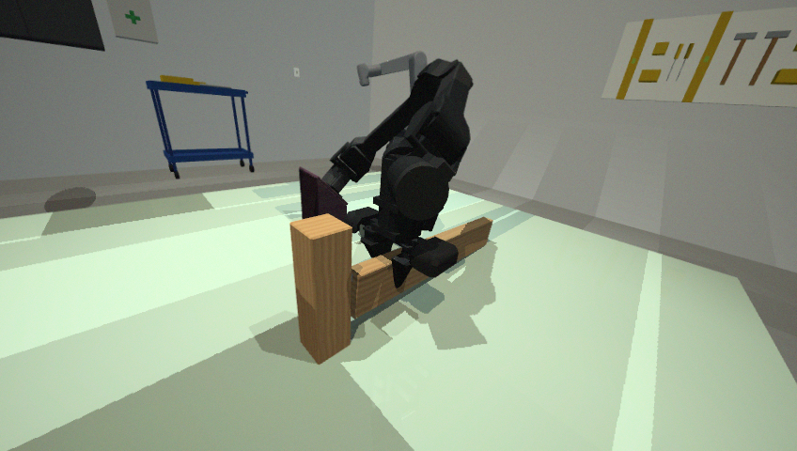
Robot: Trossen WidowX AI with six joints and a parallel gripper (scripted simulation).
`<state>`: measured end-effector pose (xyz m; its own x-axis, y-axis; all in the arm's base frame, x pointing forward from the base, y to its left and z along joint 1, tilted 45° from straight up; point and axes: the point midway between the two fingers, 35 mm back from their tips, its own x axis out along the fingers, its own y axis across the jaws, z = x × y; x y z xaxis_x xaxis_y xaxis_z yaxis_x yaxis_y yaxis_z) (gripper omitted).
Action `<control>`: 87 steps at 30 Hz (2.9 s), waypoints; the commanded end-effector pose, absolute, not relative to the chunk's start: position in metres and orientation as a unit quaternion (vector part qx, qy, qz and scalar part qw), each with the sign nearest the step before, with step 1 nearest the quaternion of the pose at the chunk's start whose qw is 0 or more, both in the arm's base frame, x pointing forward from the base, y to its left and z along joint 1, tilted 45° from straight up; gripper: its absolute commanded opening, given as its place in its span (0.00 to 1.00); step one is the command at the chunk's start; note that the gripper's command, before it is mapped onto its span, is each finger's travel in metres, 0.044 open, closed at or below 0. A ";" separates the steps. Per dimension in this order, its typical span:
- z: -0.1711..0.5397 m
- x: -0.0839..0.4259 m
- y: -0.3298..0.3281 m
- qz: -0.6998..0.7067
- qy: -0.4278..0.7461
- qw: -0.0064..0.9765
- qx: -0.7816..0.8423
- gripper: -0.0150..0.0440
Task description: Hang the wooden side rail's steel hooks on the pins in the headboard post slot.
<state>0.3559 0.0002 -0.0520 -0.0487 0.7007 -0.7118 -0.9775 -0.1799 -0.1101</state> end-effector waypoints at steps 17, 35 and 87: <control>-0.053 0.358 -0.007 0.688 0.210 0.609 -0.334 0.25; -0.054 0.358 -0.008 0.688 0.210 0.609 -0.334 0.25; -0.057 0.360 -0.012 0.688 0.210 0.609 -0.334 0.25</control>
<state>0.3571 -0.0054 -0.0584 -0.0495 0.7015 -0.7109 -0.9777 -0.1796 -0.1092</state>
